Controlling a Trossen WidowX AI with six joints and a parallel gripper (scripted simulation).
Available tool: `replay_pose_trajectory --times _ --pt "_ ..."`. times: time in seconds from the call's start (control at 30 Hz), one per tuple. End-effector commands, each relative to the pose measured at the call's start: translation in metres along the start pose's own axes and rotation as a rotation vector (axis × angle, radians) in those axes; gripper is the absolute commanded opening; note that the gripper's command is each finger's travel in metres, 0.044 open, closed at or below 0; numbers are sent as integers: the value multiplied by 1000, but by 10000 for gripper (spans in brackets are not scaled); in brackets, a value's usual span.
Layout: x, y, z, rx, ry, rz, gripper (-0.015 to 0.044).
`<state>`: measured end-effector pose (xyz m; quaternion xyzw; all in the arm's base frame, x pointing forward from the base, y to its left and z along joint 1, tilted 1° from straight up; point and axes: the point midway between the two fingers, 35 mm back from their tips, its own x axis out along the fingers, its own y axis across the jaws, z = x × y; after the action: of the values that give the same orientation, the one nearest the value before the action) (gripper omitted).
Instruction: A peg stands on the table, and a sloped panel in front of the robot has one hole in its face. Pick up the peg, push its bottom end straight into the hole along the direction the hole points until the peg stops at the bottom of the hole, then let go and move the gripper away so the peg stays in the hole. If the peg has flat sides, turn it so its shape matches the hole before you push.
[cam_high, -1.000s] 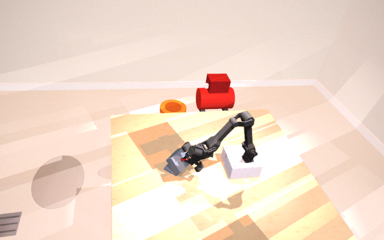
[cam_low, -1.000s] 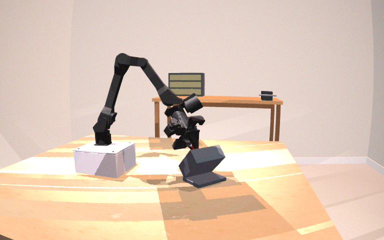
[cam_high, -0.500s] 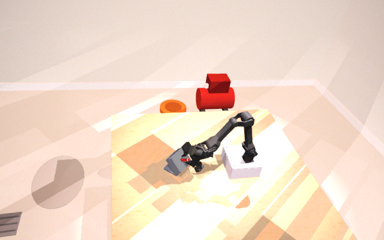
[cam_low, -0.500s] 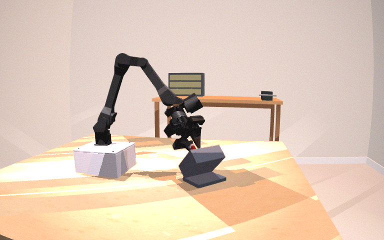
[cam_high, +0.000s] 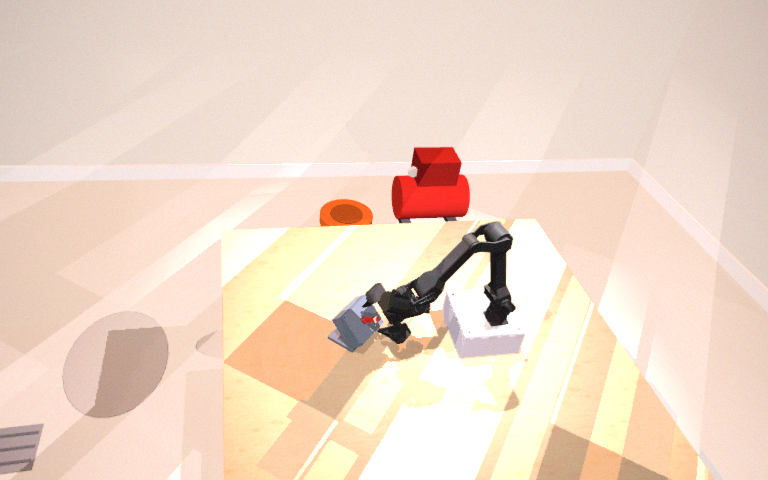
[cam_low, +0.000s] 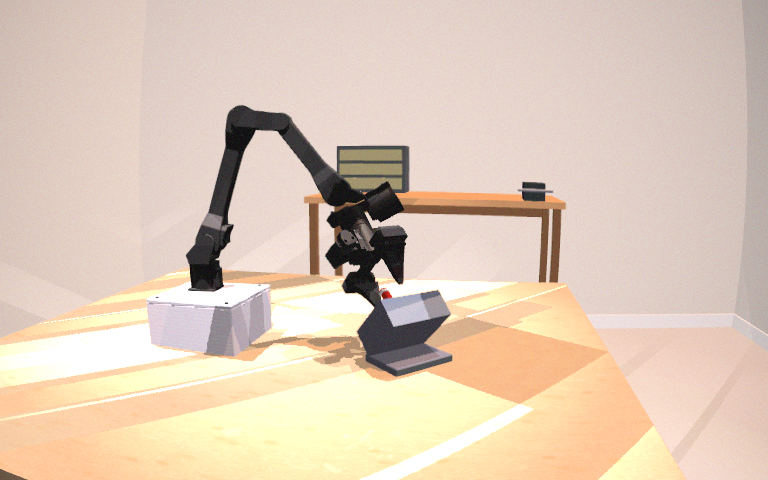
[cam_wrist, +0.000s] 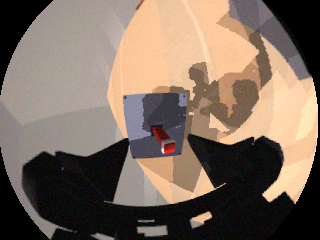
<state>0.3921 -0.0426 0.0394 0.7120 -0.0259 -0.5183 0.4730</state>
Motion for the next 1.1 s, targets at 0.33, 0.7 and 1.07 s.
replay_pose_trajectory --times 0.33,0.7,1.07 --pt "-28 1 -3 4 3 2 440" --pt "-50 0 -4 3 4 0 440" --pt "-72 -2 -4 2 5 0 440"
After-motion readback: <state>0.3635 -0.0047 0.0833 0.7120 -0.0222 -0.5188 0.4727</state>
